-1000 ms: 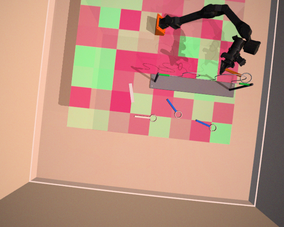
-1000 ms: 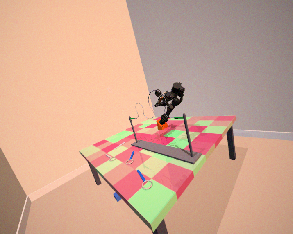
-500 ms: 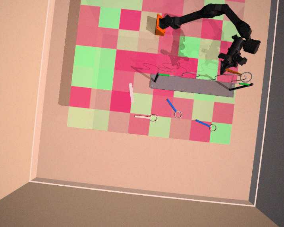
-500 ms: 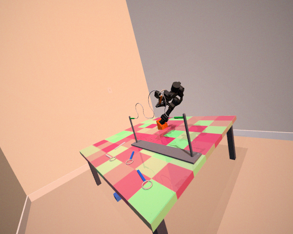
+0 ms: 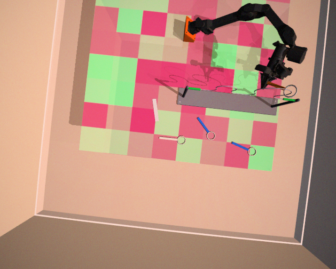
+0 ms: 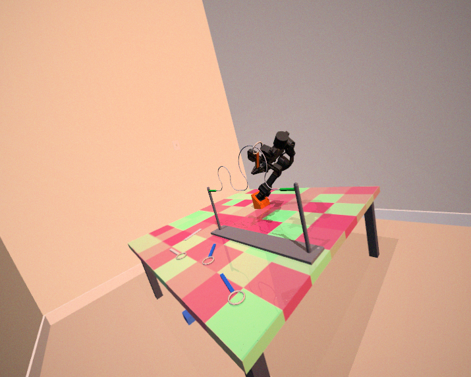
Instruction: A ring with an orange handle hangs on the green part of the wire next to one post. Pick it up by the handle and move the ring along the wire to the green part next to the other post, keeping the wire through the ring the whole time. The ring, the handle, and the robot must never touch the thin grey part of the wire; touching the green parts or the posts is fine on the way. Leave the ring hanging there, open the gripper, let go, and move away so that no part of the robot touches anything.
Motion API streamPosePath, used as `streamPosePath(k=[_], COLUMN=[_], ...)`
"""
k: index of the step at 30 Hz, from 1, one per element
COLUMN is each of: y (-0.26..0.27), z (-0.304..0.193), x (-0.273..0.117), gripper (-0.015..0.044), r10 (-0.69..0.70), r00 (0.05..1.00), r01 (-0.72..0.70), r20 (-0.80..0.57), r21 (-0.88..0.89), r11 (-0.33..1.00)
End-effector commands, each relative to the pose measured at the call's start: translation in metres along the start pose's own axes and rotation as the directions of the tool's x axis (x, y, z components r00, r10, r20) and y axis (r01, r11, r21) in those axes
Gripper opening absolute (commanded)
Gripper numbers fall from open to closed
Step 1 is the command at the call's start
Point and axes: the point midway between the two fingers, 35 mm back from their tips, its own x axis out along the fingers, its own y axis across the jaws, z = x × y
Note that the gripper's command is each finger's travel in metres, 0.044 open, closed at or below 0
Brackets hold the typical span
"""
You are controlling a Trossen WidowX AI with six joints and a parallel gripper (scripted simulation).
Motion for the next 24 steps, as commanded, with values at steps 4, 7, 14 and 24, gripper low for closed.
streamPosePath(k=[4,7,14,24], y=[0.002,0.004,0.007,0.012], z=[0.000,0.000,0.001,0.002], x=[-0.001,-0.001,0.000,0.000], gripper=[-0.0150,-0.0150,-0.0150,-0.0150], r10=[0.037,0.055,0.095,0.151], r00=[0.999,0.998,0.995,0.987], r01=[-0.038,-0.056,-0.099,-0.159], r20=[0.009,0.014,0.027,0.052], r21=[0.079,0.113,0.190,0.297], r11=[0.996,0.992,0.977,0.942])
